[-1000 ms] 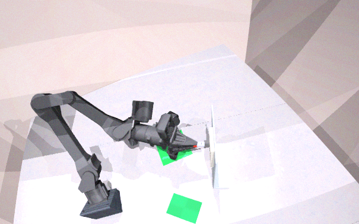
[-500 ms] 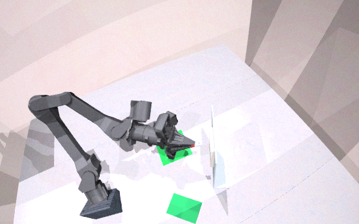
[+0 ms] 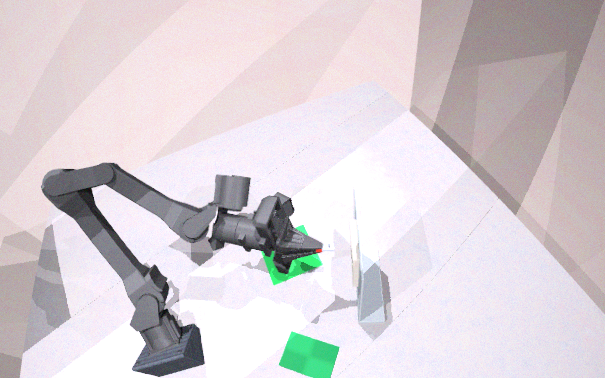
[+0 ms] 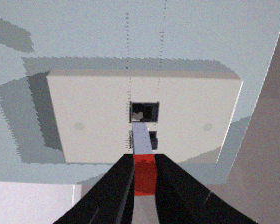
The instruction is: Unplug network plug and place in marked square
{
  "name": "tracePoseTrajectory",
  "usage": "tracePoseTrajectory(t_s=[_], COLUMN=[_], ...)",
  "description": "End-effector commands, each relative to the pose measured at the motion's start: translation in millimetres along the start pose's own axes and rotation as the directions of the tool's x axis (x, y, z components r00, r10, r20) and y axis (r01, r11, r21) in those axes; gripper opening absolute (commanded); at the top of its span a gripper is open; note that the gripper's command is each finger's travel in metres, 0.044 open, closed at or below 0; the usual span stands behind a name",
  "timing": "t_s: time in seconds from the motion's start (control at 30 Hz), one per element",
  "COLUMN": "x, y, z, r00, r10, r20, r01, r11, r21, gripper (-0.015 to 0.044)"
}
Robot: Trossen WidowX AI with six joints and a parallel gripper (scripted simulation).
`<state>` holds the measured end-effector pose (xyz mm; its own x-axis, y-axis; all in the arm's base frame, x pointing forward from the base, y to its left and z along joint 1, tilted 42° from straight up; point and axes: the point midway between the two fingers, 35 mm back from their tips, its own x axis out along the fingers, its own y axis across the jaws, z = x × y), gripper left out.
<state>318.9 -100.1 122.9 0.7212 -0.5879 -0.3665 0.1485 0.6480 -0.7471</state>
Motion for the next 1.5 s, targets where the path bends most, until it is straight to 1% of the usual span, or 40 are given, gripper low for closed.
tracePoseTrajectory(t_s=[0.0,1.47], x=[-2,-22], y=[1,1], z=[-1,-3], r00=[1.0,1.0], r10=[0.0,0.001], r20=[-0.005,-0.005], r01=[0.0,-0.001], r11=[1.0,1.0], r21=[0.003,0.003], gripper=[0.0,0.0])
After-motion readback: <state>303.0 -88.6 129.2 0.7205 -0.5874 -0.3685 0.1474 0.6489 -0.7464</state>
